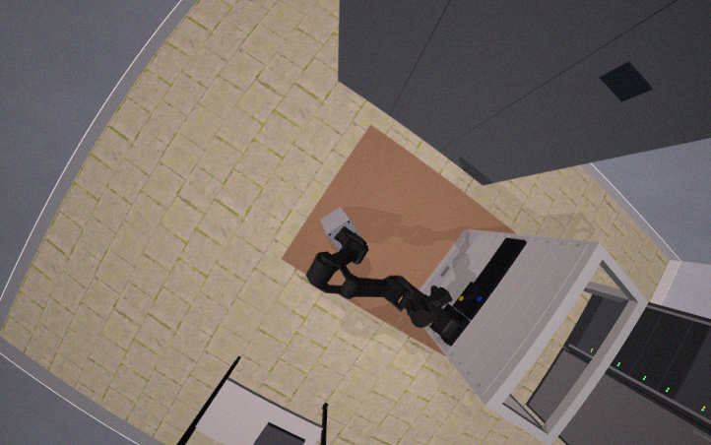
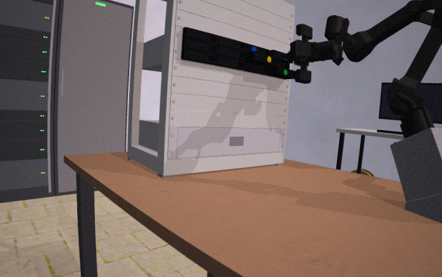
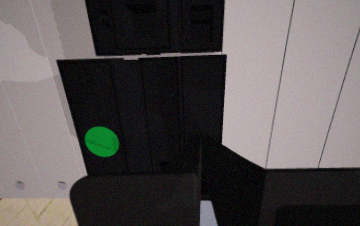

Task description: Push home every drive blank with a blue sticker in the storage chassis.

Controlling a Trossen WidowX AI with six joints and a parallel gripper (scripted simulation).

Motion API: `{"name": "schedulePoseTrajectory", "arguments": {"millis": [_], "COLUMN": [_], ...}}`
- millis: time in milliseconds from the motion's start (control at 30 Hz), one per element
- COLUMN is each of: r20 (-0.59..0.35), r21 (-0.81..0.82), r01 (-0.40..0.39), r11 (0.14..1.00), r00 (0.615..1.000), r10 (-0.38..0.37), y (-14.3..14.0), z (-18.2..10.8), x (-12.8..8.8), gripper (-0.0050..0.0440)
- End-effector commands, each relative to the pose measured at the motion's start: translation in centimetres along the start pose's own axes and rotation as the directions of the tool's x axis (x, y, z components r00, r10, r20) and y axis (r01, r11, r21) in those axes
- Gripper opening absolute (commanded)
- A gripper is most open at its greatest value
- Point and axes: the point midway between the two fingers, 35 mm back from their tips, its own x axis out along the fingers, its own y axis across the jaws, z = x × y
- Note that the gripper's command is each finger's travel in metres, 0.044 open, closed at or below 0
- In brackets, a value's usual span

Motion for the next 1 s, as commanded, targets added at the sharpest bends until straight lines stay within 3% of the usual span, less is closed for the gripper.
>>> {"name": "schedulePoseTrajectory", "arguments": {"millis": [0, 967], "r20": [0.002, 0.002], "r21": [0.009, 0.009], "r01": [0.035, 0.035], "r11": [0.999, 0.999], "r00": [0.999, 0.999], "r10": [-0.035, -0.035], "y": [-1.37, -1.52], "z": [-0.13, -0.08], "x": [0.18, 0.41], "gripper": [0.0, 0.0]}}
